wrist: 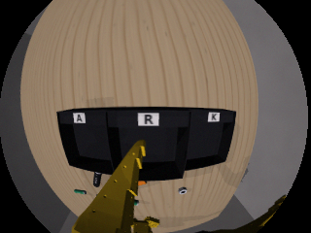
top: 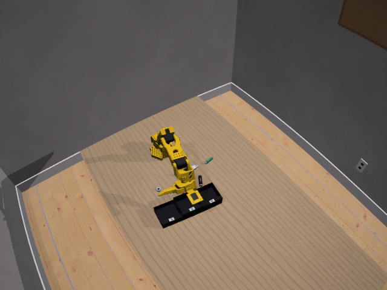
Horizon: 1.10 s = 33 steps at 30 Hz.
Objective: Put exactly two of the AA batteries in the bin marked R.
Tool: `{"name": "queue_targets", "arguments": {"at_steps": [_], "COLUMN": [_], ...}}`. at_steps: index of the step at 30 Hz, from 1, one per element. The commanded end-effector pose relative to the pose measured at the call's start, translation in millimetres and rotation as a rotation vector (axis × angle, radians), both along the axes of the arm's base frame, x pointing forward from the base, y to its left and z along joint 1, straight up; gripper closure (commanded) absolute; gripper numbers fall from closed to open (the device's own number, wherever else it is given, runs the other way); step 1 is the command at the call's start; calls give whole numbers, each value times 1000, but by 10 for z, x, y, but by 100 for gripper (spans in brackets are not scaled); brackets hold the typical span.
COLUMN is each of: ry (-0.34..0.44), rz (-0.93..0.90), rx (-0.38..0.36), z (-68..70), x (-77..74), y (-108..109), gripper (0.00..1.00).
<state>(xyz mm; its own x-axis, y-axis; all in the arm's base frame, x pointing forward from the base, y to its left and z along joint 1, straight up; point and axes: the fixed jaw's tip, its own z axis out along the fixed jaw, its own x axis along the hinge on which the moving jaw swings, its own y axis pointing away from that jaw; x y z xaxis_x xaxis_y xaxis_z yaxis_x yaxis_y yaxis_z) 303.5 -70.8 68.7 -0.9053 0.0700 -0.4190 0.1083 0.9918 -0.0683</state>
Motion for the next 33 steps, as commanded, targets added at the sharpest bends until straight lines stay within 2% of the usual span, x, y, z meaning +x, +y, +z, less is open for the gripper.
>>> {"name": "queue_targets", "arguments": {"at_steps": [1,33], "ry": [-61,-50], "rz": [0,-1], "rx": [-11,0], "z": [160,156], "x": [64,56], "y": [8,56], "gripper": [0,0]}}
